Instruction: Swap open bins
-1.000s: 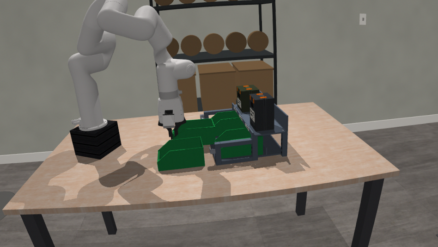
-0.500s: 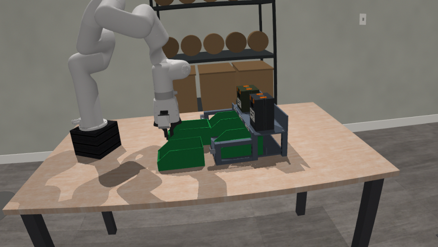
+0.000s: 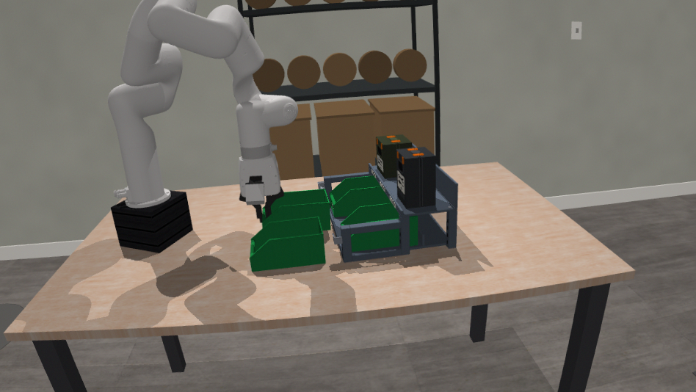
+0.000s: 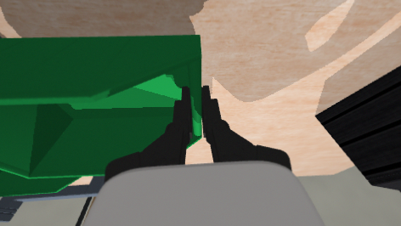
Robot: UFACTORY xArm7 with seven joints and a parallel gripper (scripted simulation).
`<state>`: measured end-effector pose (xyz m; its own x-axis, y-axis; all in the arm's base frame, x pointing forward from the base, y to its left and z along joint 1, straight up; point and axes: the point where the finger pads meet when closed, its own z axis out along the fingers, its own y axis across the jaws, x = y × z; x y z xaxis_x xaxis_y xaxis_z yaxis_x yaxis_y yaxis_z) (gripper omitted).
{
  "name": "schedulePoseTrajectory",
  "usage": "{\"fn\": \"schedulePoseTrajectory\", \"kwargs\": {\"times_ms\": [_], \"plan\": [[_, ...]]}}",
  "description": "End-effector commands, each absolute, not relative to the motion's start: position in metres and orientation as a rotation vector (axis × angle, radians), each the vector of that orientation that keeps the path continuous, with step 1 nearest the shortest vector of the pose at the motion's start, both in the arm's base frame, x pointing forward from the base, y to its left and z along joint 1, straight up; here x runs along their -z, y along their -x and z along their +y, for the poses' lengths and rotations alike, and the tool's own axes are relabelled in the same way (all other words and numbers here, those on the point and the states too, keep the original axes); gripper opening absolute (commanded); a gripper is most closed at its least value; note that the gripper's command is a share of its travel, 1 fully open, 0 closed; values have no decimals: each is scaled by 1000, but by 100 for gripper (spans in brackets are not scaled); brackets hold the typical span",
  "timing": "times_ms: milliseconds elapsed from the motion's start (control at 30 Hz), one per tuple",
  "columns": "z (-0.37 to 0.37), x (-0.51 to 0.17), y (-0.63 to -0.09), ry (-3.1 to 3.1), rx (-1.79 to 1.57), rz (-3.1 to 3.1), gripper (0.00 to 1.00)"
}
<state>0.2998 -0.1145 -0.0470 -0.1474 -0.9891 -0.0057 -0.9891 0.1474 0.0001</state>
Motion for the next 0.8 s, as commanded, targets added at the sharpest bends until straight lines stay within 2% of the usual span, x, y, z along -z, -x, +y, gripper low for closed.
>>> {"fn": "schedulePoseTrajectory", "kwargs": {"times_ms": [0,767], "plan": [[-115,46,-300,2048,-2,2375,0],[-115,48,-300,2048,-2,2375,0]]}}
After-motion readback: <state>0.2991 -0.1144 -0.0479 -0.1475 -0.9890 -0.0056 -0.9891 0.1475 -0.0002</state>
